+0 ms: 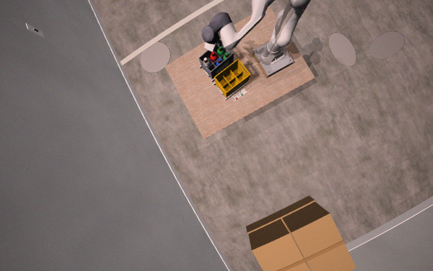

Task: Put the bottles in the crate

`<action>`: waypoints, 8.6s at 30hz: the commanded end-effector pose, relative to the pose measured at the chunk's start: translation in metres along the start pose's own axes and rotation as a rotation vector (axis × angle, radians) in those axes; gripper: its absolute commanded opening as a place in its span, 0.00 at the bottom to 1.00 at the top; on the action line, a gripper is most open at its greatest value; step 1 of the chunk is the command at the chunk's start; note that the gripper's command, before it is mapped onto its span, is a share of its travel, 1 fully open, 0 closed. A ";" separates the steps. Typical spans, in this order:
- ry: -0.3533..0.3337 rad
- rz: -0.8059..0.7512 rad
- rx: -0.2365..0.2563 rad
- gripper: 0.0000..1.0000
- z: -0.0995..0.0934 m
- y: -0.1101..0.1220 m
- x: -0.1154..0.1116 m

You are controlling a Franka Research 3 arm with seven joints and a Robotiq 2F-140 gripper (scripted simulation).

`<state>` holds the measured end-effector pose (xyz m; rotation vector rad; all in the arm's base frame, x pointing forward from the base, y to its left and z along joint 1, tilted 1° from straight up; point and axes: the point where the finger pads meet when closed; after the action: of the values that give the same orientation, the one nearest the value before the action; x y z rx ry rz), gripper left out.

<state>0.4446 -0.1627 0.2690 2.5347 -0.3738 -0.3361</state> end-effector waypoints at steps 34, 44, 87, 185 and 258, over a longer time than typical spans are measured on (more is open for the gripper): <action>0.113 0.167 0.169 0.38 -0.085 -0.130 -0.020; 0.132 0.200 0.227 0.38 -0.112 -0.169 -0.036; 0.128 0.309 0.461 0.38 -0.198 -0.294 -0.123; 0.171 -0.077 0.544 0.38 -0.175 -0.386 -0.186; 0.258 -0.334 0.557 0.38 -0.125 -0.378 -0.142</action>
<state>0.4240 0.2509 0.1841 3.1417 0.0709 -0.0224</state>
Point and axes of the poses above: the point where the finger pads meet when closed, its own z axis out along the fingers, its own y axis across the jaws, x = y × z, and after that the axes turned 12 degrees about z, right-handed
